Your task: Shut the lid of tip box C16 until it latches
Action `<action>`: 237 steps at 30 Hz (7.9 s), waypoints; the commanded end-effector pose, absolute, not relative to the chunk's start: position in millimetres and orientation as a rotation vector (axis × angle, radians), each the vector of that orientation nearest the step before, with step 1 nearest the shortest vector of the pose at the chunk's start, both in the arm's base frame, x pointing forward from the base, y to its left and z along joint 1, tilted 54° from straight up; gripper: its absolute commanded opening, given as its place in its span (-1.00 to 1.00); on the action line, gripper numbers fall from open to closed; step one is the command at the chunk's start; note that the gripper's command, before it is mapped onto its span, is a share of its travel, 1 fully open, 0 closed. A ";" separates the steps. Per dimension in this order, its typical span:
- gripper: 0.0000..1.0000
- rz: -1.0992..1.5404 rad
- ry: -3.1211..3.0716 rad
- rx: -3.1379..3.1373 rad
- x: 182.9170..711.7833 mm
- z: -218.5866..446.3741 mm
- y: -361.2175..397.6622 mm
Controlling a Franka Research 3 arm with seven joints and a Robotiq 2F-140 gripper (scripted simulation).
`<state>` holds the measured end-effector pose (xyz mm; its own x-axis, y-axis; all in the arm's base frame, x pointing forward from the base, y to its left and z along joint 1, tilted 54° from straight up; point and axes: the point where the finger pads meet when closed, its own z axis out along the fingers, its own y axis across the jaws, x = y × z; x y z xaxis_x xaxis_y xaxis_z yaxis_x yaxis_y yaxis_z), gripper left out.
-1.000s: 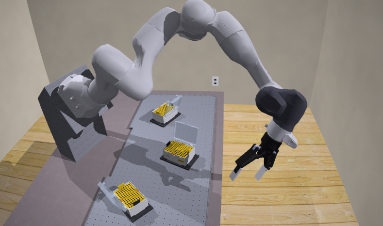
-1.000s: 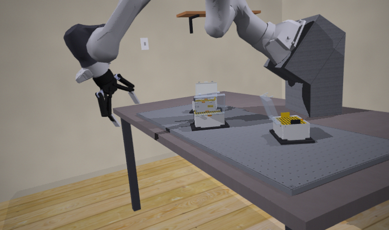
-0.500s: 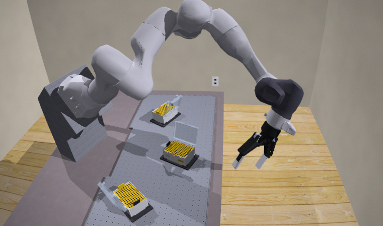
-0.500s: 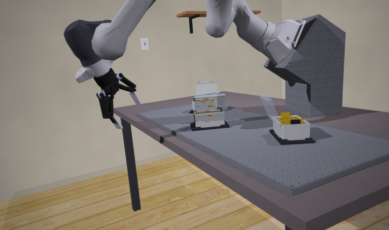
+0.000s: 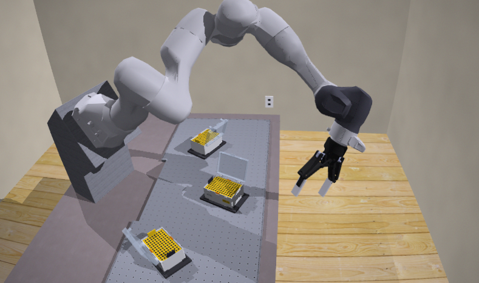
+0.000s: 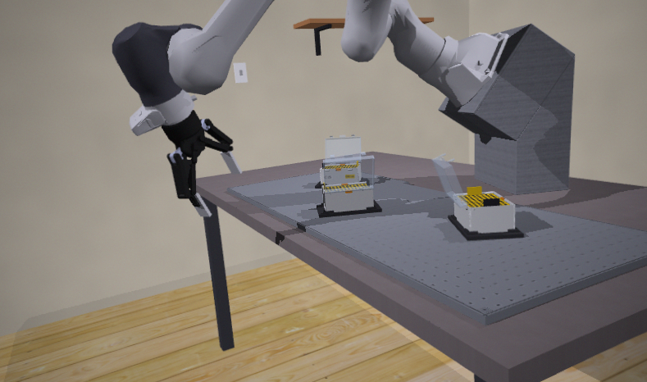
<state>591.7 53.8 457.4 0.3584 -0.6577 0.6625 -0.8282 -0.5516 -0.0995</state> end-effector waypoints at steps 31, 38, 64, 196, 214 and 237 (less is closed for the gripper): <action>1.00 1.082 -1.217 2.310 562.9 413.4 189.4; 1.00 1.082 -1.217 2.310 553.2 402.2 217.4; 1.00 1.198 -1.107 2.252 509.7 357.2 301.9; 1.00 2.249 -0.449 1.879 166.1 9.5 433.6; 1.00 2.249 -0.449 1.879 229.1 -37.1 417.6; 1.00 2.249 -0.449 1.879 304.0 -92.4 398.6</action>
